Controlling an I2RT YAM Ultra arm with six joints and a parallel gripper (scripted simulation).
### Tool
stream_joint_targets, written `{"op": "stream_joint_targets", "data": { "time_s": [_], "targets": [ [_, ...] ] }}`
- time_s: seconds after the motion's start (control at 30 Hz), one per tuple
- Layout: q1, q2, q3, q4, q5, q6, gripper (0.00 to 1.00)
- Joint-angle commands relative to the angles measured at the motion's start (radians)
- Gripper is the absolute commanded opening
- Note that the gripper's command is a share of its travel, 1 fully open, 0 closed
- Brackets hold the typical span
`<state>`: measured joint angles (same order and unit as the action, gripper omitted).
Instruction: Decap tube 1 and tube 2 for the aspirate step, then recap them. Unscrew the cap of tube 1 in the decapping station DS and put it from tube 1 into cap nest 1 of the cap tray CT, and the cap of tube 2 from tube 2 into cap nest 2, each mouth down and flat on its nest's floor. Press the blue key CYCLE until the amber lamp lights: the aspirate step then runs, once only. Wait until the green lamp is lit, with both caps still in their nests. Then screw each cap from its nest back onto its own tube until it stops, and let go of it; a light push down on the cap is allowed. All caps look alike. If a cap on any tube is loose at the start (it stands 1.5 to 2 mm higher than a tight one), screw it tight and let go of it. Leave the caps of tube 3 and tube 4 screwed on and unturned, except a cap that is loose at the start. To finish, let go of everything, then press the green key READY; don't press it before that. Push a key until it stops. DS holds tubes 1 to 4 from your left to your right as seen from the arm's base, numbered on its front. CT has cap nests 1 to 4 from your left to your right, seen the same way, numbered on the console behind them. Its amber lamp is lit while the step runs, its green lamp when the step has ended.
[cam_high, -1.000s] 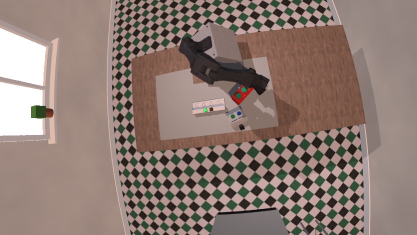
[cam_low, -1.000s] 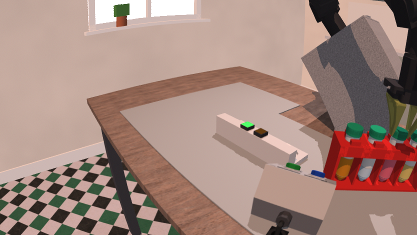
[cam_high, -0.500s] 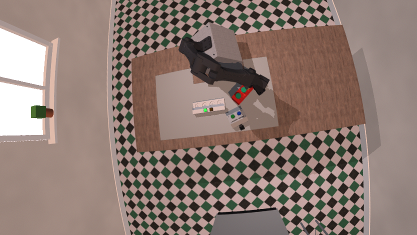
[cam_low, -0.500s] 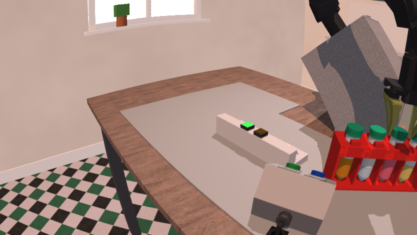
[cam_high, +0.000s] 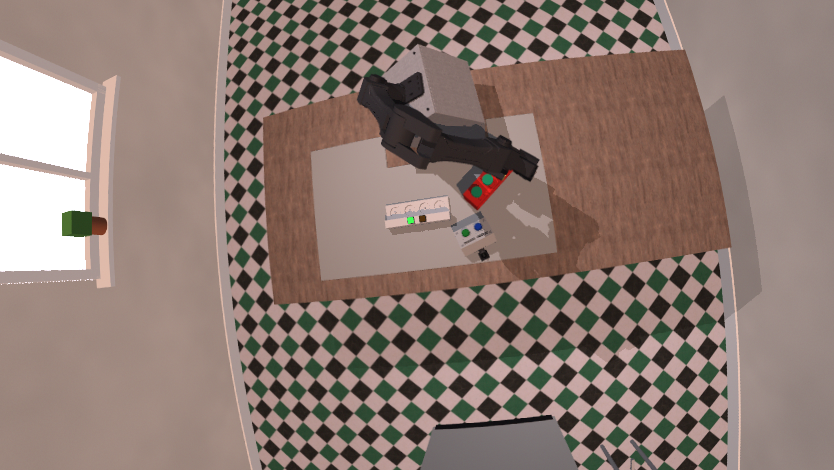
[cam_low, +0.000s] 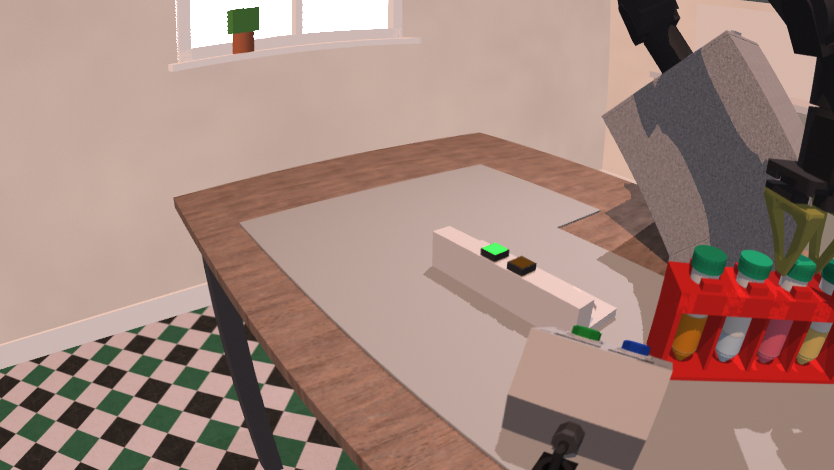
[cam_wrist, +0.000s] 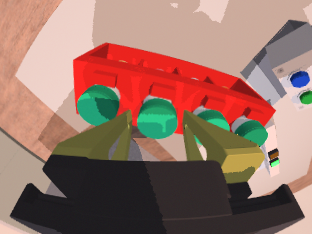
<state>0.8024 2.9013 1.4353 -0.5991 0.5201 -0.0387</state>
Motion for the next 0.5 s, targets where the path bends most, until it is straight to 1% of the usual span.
{"op": "stream_joint_targets", "data": {
  "time_s": [0.0,0.13,0.2,0.47],
  "targets": [
    [0.006,-0.008,0.003,0.000,0.000,-0.200,0.49],
    [0.006,-0.008,0.002,0.000,0.000,-0.360,0.49],
    [0.006,-0.008,0.002,0.000,0.000,-0.360,0.49],
    [0.006,-0.008,0.003,0.000,0.000,-0.680,0.49]
  ]
}}
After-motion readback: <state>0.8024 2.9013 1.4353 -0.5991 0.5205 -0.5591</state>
